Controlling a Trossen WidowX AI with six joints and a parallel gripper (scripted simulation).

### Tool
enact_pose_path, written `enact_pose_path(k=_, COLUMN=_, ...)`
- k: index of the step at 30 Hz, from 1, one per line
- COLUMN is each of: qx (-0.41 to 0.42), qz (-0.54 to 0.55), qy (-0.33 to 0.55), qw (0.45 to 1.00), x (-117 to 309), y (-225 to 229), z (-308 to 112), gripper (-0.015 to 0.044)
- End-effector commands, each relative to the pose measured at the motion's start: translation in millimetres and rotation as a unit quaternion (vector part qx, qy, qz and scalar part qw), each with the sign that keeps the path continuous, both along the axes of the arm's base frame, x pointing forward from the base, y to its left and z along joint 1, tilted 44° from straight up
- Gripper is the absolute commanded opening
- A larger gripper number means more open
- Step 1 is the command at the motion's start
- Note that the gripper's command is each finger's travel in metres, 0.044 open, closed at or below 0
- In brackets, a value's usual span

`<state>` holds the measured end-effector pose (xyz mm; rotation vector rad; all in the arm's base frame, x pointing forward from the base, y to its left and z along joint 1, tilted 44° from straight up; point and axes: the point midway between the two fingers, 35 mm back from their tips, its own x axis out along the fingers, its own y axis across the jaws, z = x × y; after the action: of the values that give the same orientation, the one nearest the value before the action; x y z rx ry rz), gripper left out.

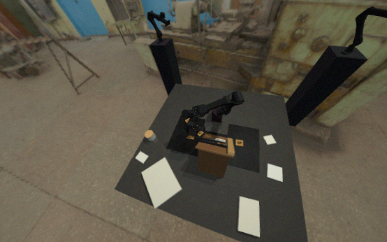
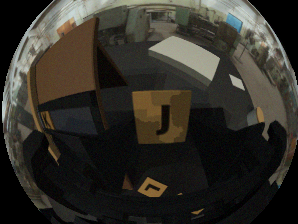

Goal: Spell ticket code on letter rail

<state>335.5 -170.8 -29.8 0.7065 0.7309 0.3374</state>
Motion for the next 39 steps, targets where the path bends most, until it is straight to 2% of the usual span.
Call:
enact_pose_path(k=1, qx=-0.004, qz=-0.001, qy=-0.003, qw=1.000, x=1, y=0, z=5, gripper=0.0000)
enact_pose_path(k=39, qx=-0.003, qz=-0.001, qy=-0.003, qw=1.000, x=0, y=14, z=18, gripper=0.0000)
